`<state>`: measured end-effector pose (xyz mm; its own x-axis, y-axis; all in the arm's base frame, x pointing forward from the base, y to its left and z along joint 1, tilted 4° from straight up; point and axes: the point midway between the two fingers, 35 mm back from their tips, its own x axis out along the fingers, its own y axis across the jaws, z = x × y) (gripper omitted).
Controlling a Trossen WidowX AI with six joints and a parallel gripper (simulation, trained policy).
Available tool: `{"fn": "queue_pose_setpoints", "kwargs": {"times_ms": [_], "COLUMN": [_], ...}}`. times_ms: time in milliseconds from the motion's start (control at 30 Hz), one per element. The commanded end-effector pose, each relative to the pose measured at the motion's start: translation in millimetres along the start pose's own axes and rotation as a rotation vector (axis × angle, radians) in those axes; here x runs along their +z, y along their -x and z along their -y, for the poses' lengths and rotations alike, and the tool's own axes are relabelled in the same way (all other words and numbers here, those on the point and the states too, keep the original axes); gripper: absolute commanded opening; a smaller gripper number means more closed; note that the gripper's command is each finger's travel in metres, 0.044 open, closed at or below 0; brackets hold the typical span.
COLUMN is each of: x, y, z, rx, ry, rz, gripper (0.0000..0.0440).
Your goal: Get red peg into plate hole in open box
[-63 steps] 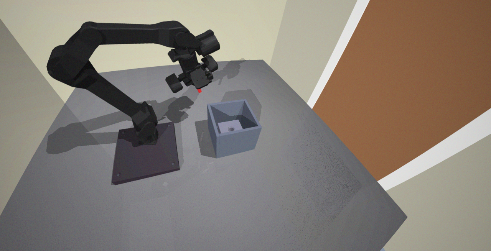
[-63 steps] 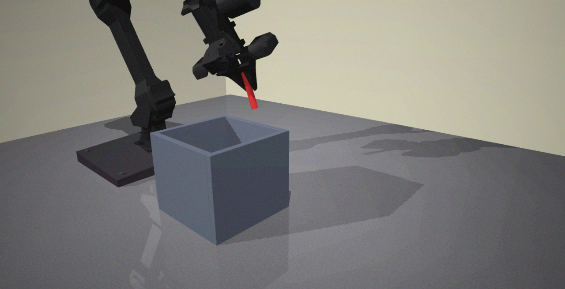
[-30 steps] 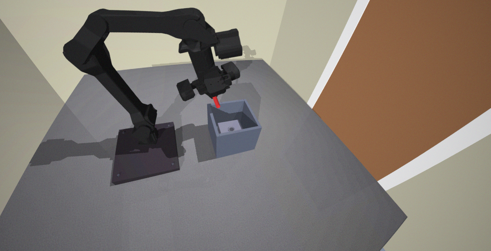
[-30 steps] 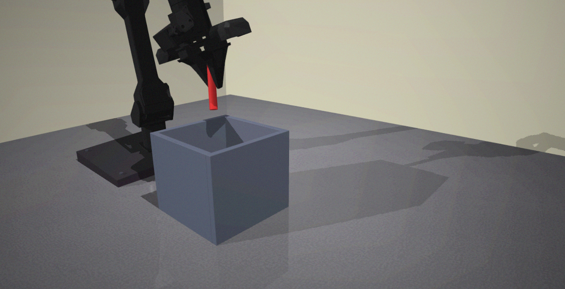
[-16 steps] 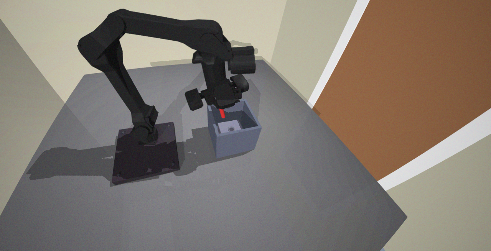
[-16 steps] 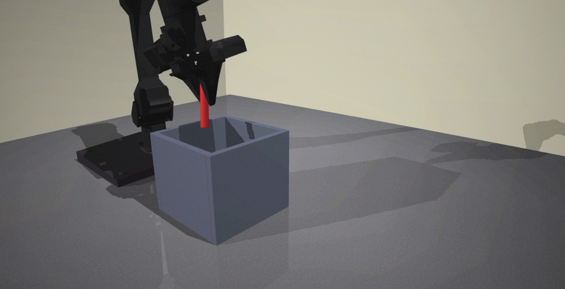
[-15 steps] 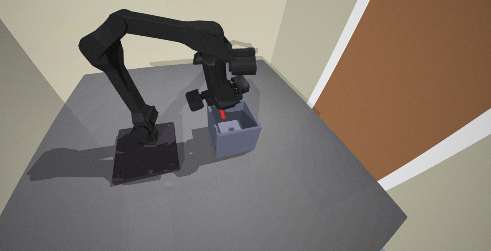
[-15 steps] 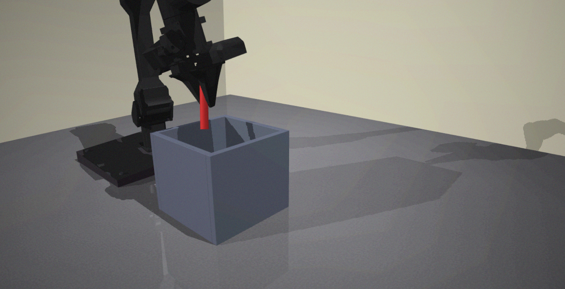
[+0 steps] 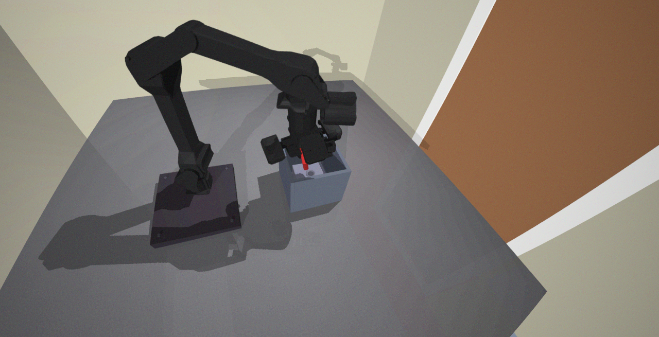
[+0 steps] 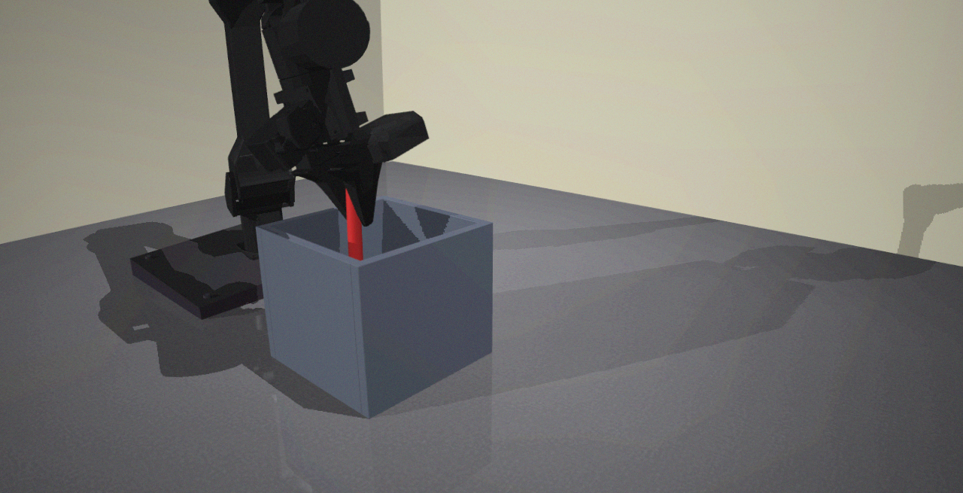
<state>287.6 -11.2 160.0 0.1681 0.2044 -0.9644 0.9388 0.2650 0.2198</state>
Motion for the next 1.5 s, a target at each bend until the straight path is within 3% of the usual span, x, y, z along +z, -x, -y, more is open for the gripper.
{"fn": "queue_pose_setpoints", "kwargs": {"times_ms": [0,633,967,1067,1467], "x": [1.3,6.5,11.0,11.2,17.3], "y": [-12.8,-58.9,-76.5,-80.2,-67.4], "z": [-1.9,-13.3,-5.4,-4.4,-18.4], "rx": [-0.009,-0.018,-0.058,-0.069,-0.053], "ry": [0.011,0.098,0.136,0.14,0.118], "rz": [-0.027,-0.071,-0.064,-0.069,-0.148], "gripper": [0.0,0.0,0.0092,0.0148,0.0152]}}
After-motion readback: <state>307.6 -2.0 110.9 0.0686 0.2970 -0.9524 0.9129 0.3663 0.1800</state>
